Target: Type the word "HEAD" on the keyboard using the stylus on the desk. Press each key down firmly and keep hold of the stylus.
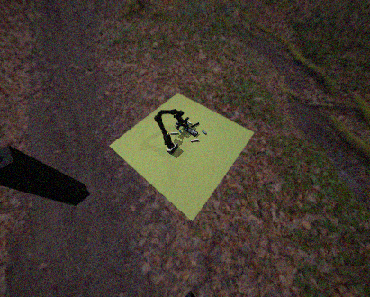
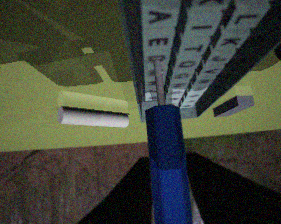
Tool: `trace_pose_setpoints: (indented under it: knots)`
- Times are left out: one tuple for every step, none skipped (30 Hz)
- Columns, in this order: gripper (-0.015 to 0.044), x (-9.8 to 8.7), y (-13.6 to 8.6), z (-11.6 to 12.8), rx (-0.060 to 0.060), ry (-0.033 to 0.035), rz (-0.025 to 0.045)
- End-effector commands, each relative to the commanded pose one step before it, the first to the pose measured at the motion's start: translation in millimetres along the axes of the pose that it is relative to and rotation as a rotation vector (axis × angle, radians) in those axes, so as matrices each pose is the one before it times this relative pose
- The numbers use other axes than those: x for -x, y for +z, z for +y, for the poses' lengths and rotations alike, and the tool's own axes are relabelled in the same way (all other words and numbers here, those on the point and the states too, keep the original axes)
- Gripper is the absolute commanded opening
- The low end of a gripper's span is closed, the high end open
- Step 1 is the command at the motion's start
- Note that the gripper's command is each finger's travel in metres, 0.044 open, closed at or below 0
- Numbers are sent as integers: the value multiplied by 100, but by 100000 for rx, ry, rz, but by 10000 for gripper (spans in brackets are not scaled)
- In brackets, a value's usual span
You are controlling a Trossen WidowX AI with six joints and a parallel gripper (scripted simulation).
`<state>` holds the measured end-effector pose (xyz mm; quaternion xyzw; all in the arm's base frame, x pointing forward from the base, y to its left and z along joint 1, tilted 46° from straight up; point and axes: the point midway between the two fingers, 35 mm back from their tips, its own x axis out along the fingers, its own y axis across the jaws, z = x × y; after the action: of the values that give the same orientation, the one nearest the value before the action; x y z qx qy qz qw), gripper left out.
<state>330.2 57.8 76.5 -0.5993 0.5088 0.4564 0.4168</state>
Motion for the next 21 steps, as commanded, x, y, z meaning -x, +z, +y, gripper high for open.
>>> trace_pose_setpoints:
  knots:
    - [81, -118, 162, -13, -171, -83, 278]
    - [81, -20, 35, 0, 0, 0, -2]
    - [81, -20, 35, 0, 0, 0, -2]
    - [81, -20, 35, 0, 0, 0, -2]
    - [81, -19, 34, 0, 0, 0, -2]
    - [81, -9, 16, 0, 0, 0, -1]
    - [81, 28, -49, 0, 0, 0, 3]
    - [81, 28, -49, 0, 0, 0, 3]
    - [81, 0, 0, 0, 0, 0, 0]
    - [81, 0, 0, 0, 0, 0, 0]
    - [81, 0, 0, 0, 0, 0, 0]
    - [81, 0, 0, 0, 0, 0, 0]
    - [81, 0, 0, 0, 0, 0, 0]
    - [81, 0, 0, 0, 0, 0, 0]
    - [81, 60, -105, -7, 0, 0, 4]
    - [81, 127, -223, -14, 0, -1, 8]
    - [81, 168, -296, -15, 0, -1, 12]
    - [81, 219, -387, -14, 1, 0, 18]
    - [81, 282, -498, -9, 1, 1, 26]
    - [81, 274, -483, 2, 1, 2, 29]
    - [81, 275, -484, 12, 1, 3, 32]
